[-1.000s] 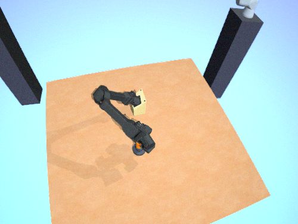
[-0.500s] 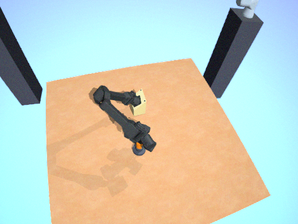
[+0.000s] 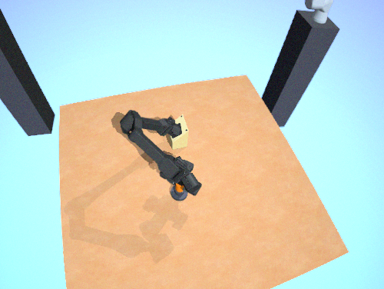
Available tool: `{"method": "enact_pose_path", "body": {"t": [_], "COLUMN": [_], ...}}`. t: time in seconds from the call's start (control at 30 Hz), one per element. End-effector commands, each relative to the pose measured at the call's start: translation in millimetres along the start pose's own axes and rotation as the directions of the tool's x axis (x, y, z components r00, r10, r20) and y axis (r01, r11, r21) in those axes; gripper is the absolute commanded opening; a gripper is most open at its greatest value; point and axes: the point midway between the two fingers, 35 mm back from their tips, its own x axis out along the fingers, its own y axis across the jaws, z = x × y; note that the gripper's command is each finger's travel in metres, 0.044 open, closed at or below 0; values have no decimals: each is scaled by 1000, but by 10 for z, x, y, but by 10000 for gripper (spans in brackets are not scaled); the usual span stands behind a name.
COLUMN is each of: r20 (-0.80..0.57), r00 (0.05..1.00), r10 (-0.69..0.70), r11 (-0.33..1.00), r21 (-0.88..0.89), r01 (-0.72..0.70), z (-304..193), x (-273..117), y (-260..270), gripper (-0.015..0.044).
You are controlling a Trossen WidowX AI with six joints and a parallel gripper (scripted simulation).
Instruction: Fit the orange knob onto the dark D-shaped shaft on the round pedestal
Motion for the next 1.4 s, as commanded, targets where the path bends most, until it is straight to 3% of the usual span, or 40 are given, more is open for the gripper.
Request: {"method": "enact_pose_path", "body": {"t": [0.0,0.63,0.9,1.37], "r20": [-3,-3,-3,-3], "r00": [1000,1000,1000,1000], "r10": [-3,-4,-4,-3], "r11": [1000,1000,977,977], "r21": [-7,-7,-215,-215], "r01": [3,4,3,3], "z": [-9,-7,0,-8], "x": [-21,-26,-25,-8], "y": [3,-11,-26,-3], "gripper": [0,0,0,0]}}
